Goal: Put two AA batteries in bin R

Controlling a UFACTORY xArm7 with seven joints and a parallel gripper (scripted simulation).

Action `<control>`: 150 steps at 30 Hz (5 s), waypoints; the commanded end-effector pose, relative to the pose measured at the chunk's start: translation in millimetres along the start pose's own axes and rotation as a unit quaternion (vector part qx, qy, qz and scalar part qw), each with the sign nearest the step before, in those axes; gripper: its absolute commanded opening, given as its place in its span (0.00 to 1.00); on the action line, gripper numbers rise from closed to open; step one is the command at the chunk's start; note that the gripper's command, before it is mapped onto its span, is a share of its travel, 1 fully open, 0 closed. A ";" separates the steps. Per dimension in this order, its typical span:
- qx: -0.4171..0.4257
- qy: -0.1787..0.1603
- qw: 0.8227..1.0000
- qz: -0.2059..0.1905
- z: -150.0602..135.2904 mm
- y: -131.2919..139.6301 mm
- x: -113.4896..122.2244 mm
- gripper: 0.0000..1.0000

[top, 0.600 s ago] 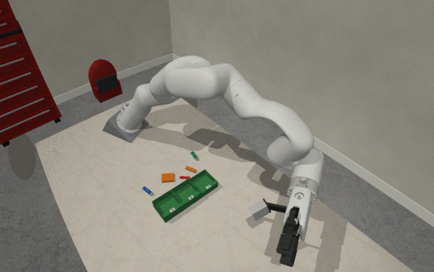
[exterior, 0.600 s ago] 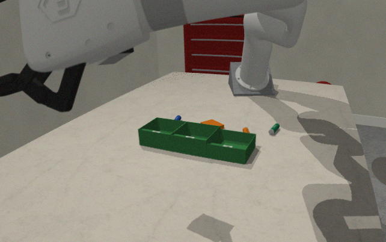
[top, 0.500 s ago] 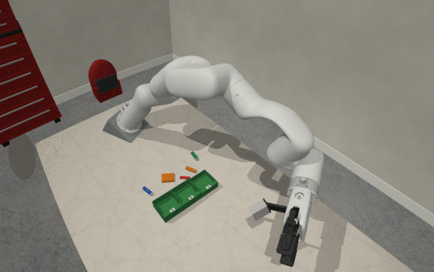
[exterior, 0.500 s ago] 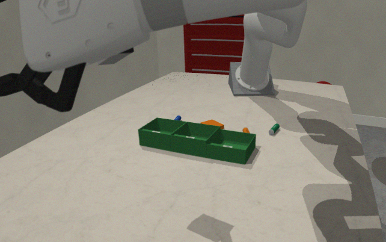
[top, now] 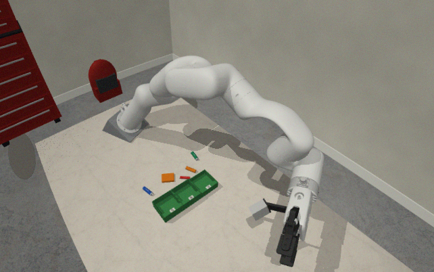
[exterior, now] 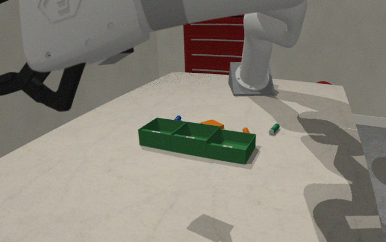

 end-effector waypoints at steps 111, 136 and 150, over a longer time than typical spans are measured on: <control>-0.787 -0.099 0.454 0.406 -132.0 -344.6 98.6 0.07; -0.823 -0.160 0.170 0.518 -98.6 -422.4 156.5 0.07; -0.787 -0.204 0.007 0.583 -66.1 -454.4 199.1 0.07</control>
Point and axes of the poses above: the point where the finger pads meet when closed, its own x axis back along the fingers, its own z axis across the jaws, y = z × x, the point moved 3 cm from there along x, back along the fingers
